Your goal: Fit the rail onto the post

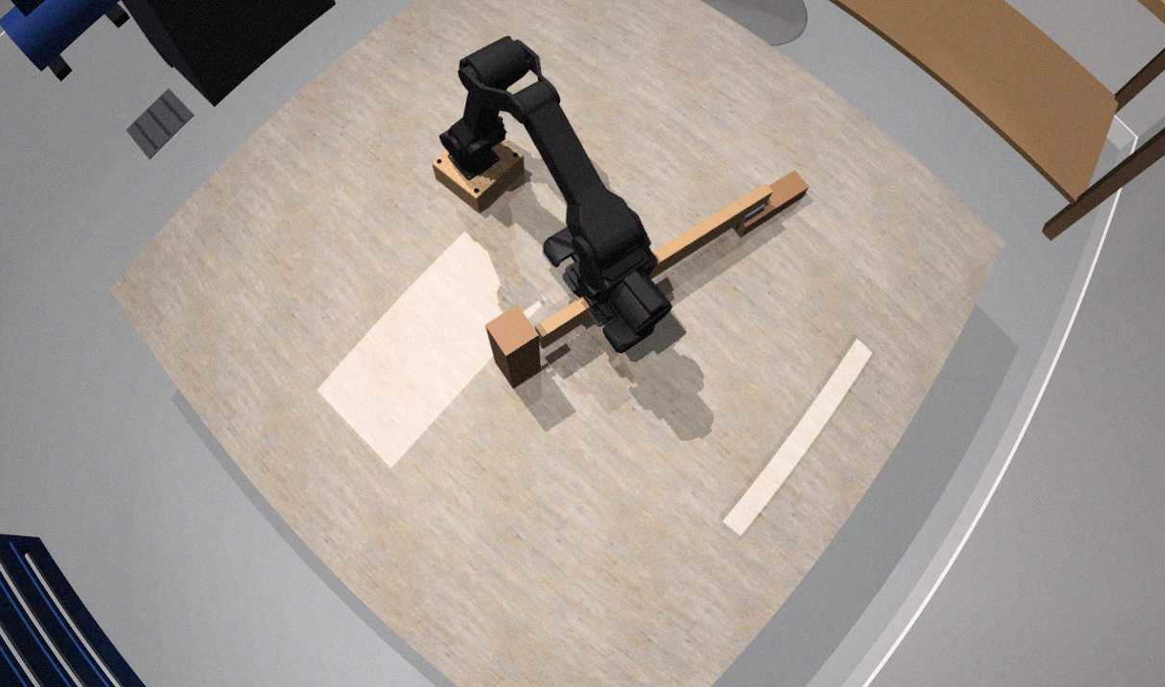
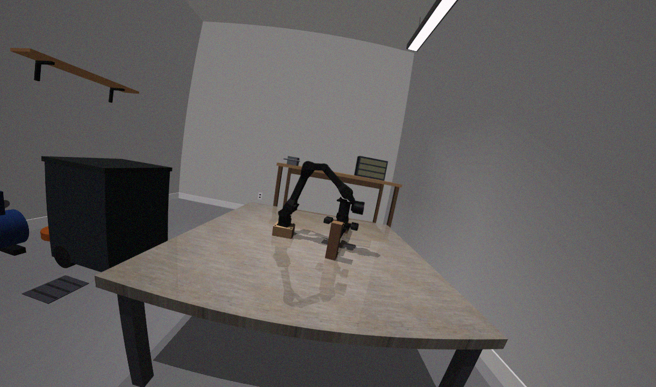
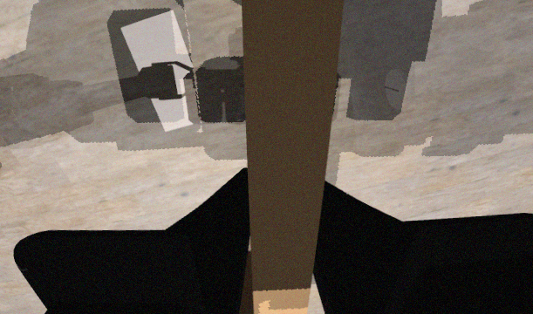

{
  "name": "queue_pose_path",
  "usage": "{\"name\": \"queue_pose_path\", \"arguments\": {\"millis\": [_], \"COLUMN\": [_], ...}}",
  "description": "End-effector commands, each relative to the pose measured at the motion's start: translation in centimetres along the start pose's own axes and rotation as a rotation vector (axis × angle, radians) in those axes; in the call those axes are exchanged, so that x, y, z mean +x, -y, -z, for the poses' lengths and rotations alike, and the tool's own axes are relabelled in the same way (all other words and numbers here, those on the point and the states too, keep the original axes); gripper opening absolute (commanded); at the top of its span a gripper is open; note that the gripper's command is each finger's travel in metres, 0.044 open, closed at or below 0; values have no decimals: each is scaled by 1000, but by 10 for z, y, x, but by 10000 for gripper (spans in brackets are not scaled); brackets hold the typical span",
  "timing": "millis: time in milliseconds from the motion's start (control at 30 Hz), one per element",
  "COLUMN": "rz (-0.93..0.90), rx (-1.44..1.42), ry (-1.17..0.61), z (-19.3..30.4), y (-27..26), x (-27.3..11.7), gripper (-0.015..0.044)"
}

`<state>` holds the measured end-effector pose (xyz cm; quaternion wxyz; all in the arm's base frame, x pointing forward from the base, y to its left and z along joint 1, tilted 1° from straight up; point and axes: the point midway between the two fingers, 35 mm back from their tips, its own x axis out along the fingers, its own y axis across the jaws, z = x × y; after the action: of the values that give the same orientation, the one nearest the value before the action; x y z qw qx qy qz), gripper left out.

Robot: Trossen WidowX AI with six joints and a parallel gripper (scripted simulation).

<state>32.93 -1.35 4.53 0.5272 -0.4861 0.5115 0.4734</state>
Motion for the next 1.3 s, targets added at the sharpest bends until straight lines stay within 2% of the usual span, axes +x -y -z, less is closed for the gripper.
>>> {"name": "queue_pose_path", "arguments": {"millis": [0, 1267], "rz": [6, 6], "rx": [4, 4], "ry": [2, 2], "z": [-1, 8], "y": [1, -1], "x": [0, -2], "gripper": [0, 0]}}
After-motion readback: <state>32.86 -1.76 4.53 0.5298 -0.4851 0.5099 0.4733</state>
